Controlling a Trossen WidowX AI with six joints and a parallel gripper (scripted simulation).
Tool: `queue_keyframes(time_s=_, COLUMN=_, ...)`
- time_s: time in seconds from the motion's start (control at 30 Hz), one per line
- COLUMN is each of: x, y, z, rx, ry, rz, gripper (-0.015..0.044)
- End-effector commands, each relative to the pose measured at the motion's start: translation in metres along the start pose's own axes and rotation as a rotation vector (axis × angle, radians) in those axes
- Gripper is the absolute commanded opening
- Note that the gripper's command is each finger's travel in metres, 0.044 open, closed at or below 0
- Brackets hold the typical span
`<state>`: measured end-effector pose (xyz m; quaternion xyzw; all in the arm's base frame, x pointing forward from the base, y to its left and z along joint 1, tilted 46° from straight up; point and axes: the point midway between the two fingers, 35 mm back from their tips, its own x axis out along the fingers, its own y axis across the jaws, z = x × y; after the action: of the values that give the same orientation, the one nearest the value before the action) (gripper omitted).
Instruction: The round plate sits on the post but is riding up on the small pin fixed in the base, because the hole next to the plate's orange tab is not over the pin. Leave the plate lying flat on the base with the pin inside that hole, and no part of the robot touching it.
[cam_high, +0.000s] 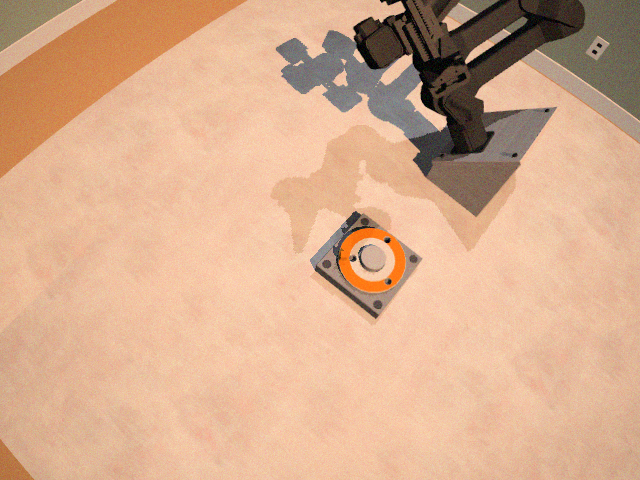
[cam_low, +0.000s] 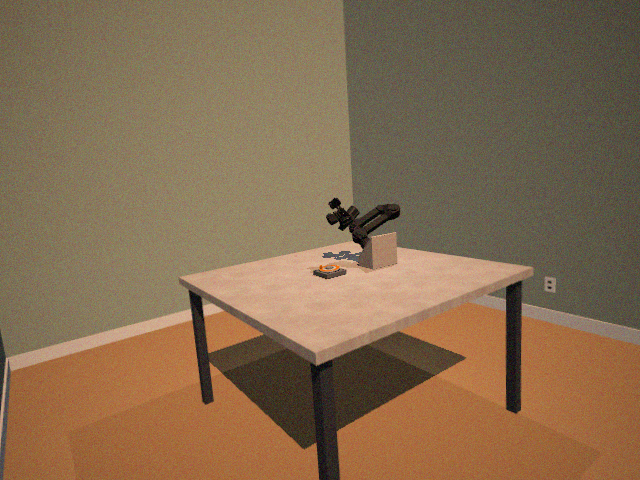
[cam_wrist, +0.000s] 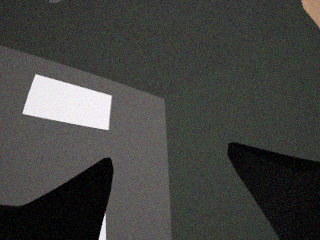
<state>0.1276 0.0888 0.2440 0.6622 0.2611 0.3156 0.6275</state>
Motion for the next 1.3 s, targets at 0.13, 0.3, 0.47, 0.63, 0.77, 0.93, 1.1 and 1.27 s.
queue_keyframes(time_s=0.13, x=0.006, y=0.039, z=0.035, rx=0.077, ry=-0.059, rz=0.139, gripper=0.0269)
queue_keyframes(time_s=0.3, x=0.015, y=0.060, z=0.085, rx=0.155, ry=-0.193, rz=0.203, gripper=0.0137)
queue_keyframes(time_s=0.47, x=0.031, y=0.050, z=0.157, rx=0.225, ry=-0.431, rz=0.122, gripper=0.0006)
queue_keyframes(time_s=0.63, x=0.043, y=0.019, z=0.199, rx=0.238, ry=-0.591, rz=-0.057, gripper=0.0000)
queue_keyframes(time_s=0.77, x=0.052, y=-0.033, z=0.232, rx=0.202, ry=-0.719, rz=-0.370, gripper=0.0000)
queue_keyframes(time_s=0.93, x=0.053, y=-0.084, z=0.245, rx=0.118, ry=-0.751, rz=-0.725, gripper=0.0000)
queue_keyframes(time_s=1.1, x=0.046, y=-0.131, z=0.246, rx=-0.022, ry=-0.683, rz=-1.133, gripper=0.0000)
queue_keyframes(time_s=1.27, x=0.029, y=-0.173, z=0.236, rx=-0.272, ry=-0.426, rz=-1.667, gripper=0.0000)
